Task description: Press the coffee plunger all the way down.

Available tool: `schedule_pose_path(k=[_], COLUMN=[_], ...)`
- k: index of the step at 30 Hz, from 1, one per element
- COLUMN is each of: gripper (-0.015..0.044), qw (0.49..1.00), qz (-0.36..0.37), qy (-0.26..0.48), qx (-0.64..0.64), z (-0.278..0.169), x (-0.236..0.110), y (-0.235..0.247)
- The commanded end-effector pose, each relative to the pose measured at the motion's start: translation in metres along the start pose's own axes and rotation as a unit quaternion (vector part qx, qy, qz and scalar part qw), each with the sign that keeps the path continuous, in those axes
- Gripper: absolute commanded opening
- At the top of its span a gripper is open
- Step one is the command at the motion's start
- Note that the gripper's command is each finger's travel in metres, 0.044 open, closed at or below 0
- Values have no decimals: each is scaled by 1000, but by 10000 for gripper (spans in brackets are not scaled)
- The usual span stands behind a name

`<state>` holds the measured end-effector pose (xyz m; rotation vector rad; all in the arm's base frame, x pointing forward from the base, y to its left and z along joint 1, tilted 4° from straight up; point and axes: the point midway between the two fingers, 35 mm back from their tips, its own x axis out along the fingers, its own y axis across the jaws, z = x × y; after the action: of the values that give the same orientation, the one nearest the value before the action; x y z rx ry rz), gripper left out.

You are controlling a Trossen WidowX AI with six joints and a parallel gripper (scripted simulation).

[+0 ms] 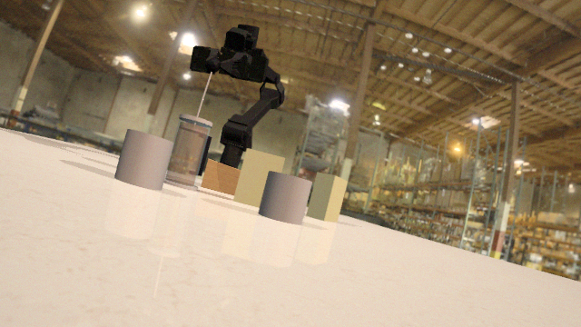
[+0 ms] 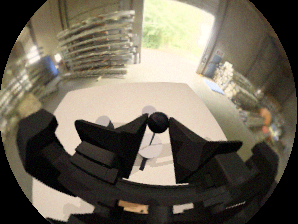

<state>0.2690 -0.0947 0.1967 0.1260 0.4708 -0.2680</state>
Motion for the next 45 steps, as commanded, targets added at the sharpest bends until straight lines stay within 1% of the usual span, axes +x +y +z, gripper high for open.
schedule_pose_path(k=[1,45], gripper=[117,117], qw=[1000,1000], qz=[-2,-1], qy=[25,25], qx=[4,5], z=[-20,-74], x=[9,55], y=[-1,1])
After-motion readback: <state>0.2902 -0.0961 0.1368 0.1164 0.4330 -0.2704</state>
